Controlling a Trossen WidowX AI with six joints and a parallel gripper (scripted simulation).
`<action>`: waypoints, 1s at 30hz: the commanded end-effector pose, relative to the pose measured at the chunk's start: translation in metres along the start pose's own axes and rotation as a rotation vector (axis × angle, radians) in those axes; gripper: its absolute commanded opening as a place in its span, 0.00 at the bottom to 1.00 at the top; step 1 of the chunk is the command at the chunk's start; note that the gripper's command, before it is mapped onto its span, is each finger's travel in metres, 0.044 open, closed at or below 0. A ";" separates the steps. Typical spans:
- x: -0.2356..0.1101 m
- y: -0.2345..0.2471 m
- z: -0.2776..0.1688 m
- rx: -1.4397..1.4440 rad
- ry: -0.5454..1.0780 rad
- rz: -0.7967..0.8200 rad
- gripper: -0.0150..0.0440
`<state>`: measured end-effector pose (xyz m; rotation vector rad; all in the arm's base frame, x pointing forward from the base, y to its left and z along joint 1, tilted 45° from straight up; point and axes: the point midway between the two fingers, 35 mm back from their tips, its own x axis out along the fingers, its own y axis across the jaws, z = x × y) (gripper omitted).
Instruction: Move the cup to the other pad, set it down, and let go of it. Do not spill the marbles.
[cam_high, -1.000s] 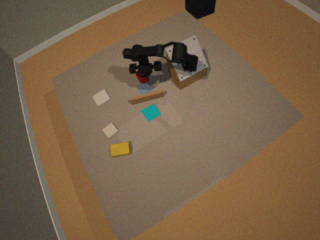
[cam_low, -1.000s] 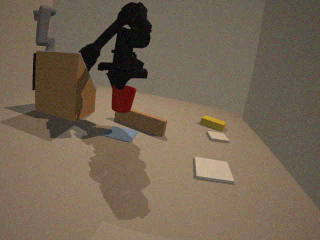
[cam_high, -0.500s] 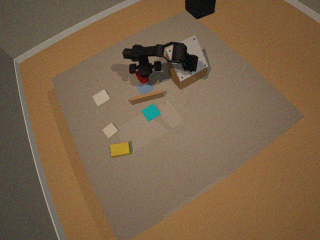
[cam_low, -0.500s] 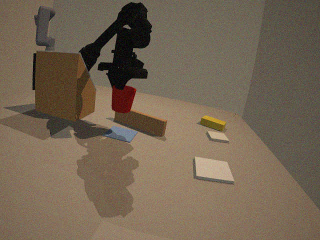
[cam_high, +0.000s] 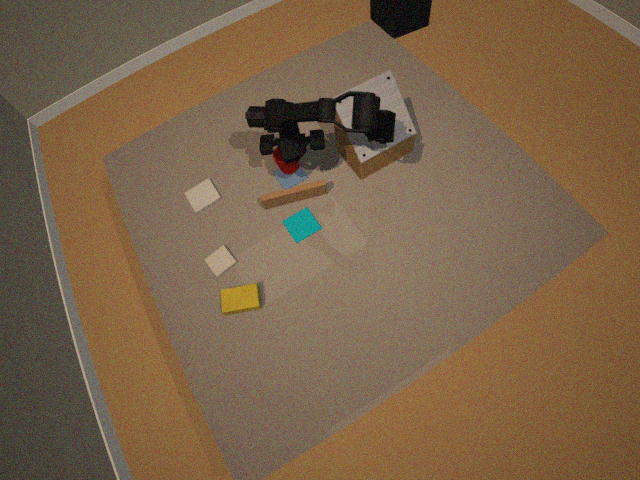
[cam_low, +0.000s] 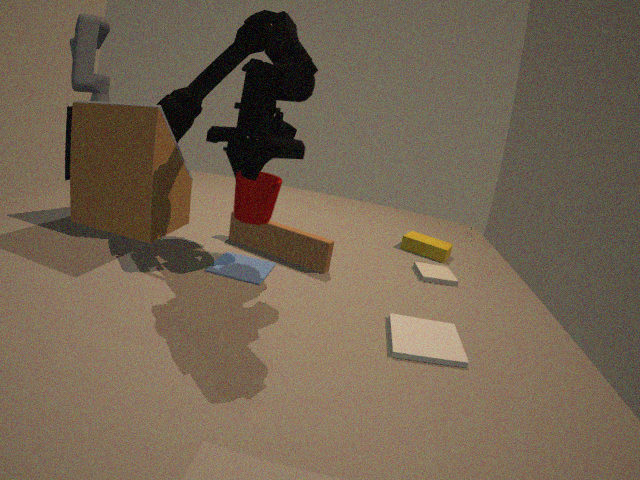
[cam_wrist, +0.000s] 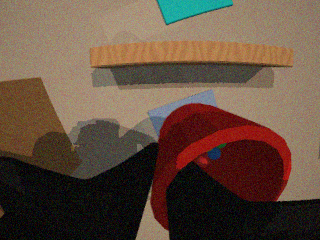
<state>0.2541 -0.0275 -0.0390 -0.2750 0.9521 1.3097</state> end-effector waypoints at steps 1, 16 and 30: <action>-0.002 0.002 0.011 -0.001 -0.004 -0.007 0.25; -0.001 0.009 0.049 -0.002 -0.005 -0.007 0.25; -0.002 0.016 0.087 -0.003 -0.008 -0.006 0.25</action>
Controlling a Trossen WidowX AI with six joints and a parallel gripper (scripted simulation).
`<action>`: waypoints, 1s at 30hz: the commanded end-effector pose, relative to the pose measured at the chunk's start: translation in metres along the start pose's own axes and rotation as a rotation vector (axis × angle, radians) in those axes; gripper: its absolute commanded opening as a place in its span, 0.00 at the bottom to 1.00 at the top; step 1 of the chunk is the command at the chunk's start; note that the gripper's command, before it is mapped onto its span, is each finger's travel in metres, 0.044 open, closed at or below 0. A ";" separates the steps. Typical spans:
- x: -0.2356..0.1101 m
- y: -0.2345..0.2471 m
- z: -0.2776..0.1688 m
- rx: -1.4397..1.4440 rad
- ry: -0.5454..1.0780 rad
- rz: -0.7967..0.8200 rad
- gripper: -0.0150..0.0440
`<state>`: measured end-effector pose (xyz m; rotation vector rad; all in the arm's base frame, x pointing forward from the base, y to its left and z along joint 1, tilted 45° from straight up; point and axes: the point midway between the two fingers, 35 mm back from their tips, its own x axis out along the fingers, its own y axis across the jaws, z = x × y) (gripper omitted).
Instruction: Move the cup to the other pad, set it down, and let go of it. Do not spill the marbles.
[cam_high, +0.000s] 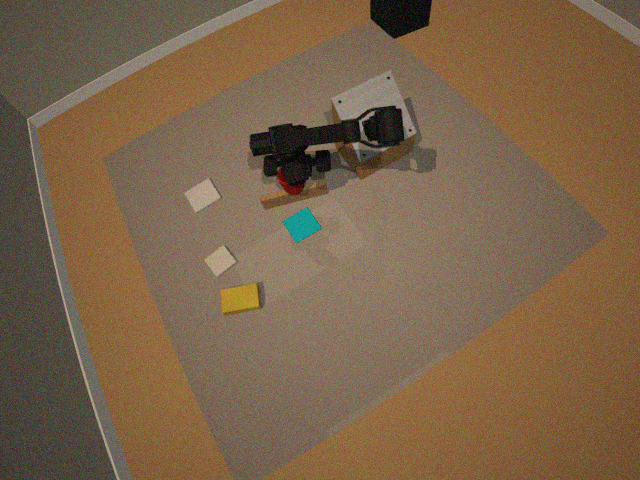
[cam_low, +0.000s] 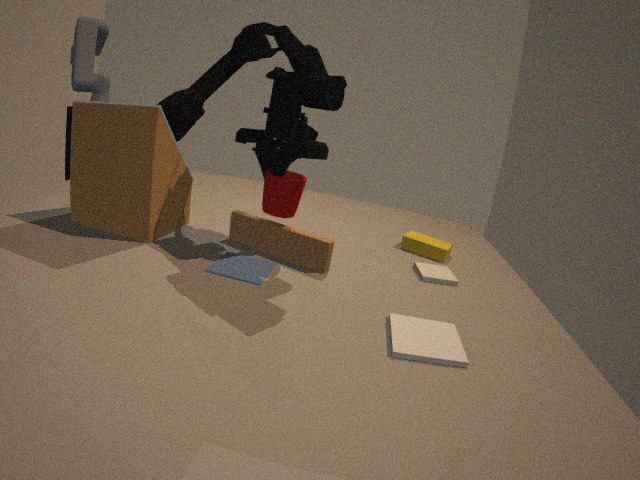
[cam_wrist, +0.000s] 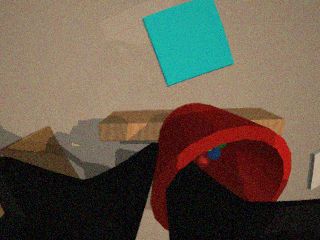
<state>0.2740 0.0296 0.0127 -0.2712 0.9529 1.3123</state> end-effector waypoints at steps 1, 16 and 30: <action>-0.003 0.001 0.012 -0.004 -0.006 -0.010 0.25; -0.005 0.010 0.054 -0.005 -0.009 -0.009 0.25; -0.011 0.017 0.094 -0.006 -0.011 -0.008 0.25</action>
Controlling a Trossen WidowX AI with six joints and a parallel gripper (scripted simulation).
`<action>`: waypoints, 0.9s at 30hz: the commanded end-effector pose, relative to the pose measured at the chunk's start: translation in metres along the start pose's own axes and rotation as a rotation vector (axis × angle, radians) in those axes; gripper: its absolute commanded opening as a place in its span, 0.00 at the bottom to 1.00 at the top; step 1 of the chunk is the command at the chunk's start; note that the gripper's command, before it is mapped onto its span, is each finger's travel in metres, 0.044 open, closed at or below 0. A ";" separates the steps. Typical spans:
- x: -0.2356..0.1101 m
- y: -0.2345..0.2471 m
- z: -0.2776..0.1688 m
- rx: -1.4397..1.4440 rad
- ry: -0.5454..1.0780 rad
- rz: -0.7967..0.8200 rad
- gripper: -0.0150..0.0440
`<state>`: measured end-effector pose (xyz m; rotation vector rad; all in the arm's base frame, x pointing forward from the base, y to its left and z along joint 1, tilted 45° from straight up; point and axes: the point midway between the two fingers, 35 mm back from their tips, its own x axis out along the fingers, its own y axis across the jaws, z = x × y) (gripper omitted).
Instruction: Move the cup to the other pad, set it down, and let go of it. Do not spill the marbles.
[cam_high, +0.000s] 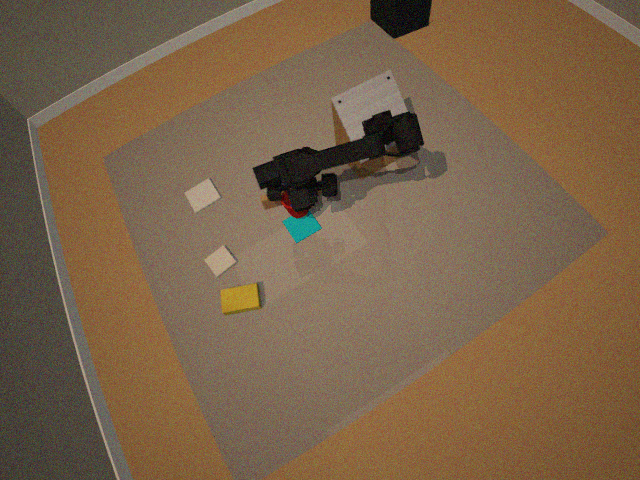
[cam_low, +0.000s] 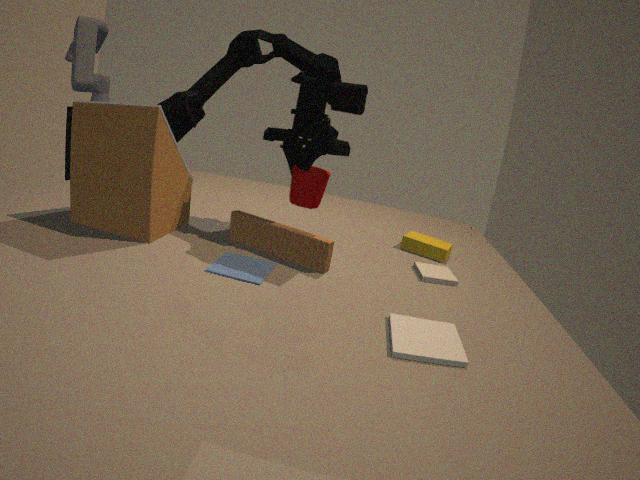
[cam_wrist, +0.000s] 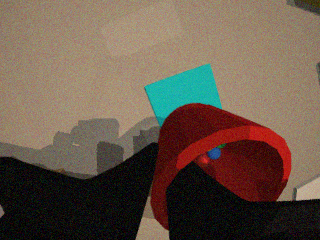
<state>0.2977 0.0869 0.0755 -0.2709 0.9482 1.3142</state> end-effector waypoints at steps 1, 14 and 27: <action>-0.004 0.001 0.007 -0.003 -0.008 -0.009 0.25; 0.013 0.000 0.007 -0.003 -0.008 -0.009 0.25; 0.032 0.000 0.008 -0.003 -0.008 -0.009 0.25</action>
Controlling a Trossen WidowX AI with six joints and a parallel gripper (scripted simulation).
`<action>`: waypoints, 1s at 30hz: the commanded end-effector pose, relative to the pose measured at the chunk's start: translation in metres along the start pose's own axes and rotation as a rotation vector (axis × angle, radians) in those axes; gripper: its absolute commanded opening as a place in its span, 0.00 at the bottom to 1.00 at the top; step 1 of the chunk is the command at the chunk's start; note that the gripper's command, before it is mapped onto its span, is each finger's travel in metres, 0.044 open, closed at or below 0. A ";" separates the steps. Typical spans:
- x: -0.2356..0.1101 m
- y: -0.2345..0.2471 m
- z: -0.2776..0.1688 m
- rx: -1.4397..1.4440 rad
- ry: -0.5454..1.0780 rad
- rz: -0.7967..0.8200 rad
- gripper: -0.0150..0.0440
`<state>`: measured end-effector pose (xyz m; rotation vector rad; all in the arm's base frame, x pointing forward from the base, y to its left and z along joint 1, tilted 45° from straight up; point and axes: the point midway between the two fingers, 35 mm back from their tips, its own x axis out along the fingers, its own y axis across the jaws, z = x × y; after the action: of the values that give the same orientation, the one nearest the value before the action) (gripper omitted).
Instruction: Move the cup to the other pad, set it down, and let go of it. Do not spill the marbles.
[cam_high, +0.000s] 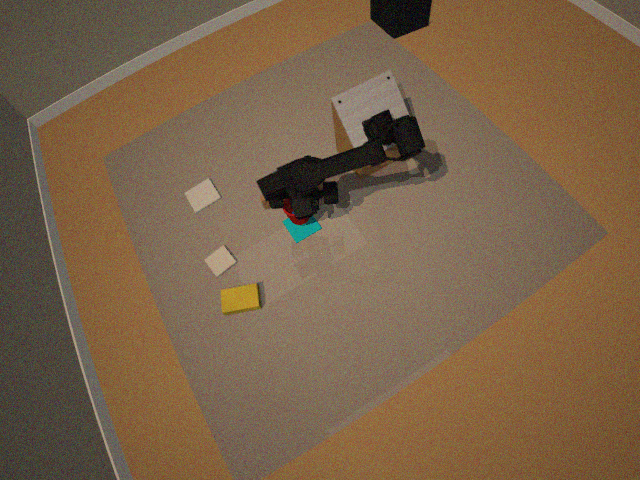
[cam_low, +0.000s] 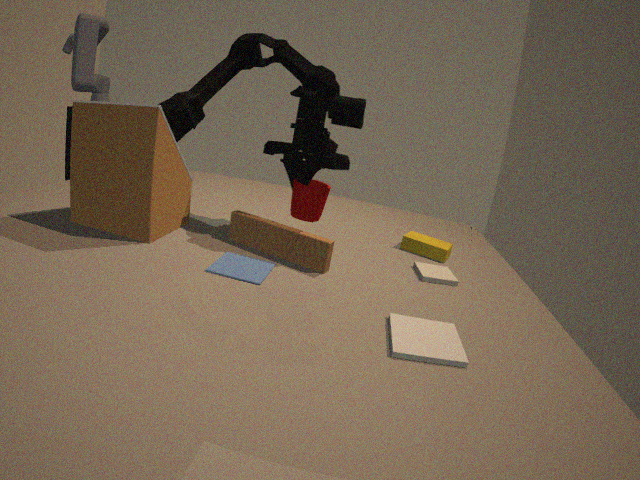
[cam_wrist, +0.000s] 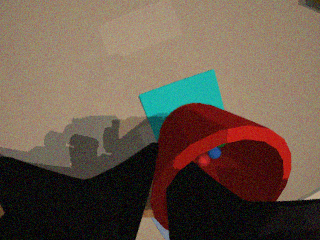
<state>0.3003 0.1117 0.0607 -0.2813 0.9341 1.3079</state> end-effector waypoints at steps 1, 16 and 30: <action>0.006 0.000 -0.001 0.008 -0.003 0.004 0.25; 0.028 0.000 0.000 0.007 -0.004 0.005 0.25; 0.047 0.002 0.000 0.008 -0.006 0.006 0.25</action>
<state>0.2982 0.1431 0.0311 -0.2793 0.9293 1.3094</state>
